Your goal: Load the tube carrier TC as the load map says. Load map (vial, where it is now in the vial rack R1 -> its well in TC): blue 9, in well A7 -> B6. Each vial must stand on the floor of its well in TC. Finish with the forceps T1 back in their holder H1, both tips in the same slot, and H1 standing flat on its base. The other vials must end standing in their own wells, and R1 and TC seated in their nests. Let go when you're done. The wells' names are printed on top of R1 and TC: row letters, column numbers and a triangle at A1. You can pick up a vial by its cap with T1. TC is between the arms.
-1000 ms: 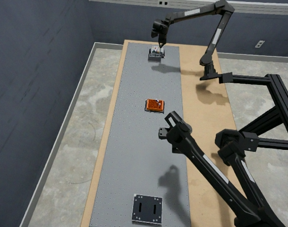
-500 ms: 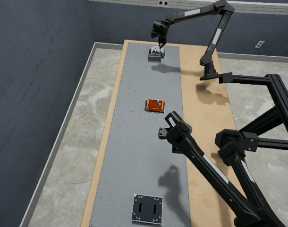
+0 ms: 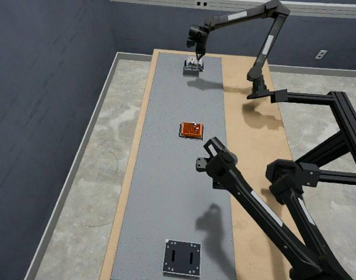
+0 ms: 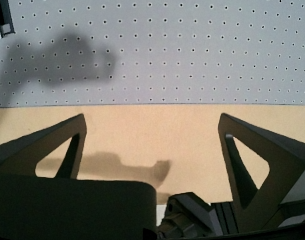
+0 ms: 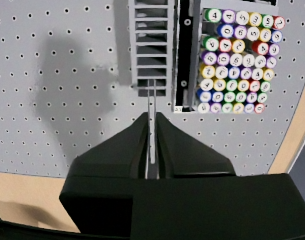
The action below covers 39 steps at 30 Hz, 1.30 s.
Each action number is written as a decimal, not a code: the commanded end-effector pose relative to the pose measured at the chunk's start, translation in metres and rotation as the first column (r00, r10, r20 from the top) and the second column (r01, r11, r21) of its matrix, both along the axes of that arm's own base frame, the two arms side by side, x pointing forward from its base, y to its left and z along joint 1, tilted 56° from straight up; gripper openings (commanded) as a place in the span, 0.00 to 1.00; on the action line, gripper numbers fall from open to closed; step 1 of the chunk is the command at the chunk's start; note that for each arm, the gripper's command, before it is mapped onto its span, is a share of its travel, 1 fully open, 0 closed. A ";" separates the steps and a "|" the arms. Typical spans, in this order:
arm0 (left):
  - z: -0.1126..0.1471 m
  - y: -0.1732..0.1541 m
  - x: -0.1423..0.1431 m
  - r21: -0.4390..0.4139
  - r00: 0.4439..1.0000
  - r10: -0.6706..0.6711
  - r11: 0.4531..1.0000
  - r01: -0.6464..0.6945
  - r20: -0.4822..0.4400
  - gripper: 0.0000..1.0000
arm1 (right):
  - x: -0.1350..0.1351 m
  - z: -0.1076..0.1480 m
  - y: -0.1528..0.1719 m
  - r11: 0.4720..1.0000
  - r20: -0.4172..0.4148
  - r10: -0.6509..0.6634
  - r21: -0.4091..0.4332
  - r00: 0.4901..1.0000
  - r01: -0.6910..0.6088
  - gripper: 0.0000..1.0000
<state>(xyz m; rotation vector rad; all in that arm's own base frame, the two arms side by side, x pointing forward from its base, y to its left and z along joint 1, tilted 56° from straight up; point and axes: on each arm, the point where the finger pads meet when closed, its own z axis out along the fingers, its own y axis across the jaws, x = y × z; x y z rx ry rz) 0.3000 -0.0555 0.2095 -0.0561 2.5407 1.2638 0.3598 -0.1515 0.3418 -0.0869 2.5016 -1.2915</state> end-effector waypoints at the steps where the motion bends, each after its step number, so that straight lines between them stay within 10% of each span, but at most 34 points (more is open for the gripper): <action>1: 0.007 -0.003 0.004 -0.006 1.000 0.003 1.000 -0.003 0.015 1.00 | 0.002 -0.004 -0.005 1.000 -0.010 -0.002 -0.004 1.000 0.002 0.07; 39: 0.007 -0.003 0.004 -0.006 1.000 0.003 1.000 -0.003 0.015 1.00 | 0.004 -0.009 -0.012 1.000 -0.010 -0.002 -0.004 1.000 0.002 0.07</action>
